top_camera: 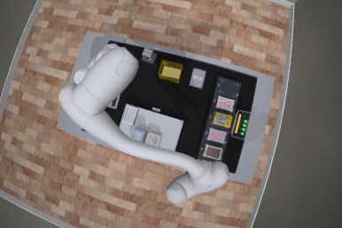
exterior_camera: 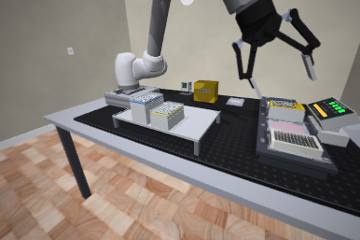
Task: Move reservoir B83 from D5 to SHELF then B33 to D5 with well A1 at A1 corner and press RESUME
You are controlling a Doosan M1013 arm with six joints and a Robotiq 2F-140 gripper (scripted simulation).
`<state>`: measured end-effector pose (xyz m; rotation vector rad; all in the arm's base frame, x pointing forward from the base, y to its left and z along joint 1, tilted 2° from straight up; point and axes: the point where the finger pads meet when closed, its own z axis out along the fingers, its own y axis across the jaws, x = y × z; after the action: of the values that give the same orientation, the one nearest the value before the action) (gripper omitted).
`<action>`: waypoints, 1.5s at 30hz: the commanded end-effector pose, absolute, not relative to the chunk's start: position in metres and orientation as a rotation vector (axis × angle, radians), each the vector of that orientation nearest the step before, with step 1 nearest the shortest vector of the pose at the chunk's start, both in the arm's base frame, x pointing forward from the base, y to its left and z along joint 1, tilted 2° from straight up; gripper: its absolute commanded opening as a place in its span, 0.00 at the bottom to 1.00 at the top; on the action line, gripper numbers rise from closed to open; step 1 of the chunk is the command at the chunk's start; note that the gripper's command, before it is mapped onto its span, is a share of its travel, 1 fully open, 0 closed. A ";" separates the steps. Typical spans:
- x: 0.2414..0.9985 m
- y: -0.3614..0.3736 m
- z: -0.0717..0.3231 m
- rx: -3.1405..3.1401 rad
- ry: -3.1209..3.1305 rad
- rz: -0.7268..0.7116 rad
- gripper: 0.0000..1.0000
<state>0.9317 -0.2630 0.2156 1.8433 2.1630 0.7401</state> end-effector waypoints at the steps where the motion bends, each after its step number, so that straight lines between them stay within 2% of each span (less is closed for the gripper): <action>1: 0.924 -0.239 0.221 1.860 2.152 0.715 0.77; 45: 0.855 -0.053 0.244 2.659 1.325 0.445 0.77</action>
<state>0.8618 -0.0757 0.2420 2.6684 1.2983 0.4680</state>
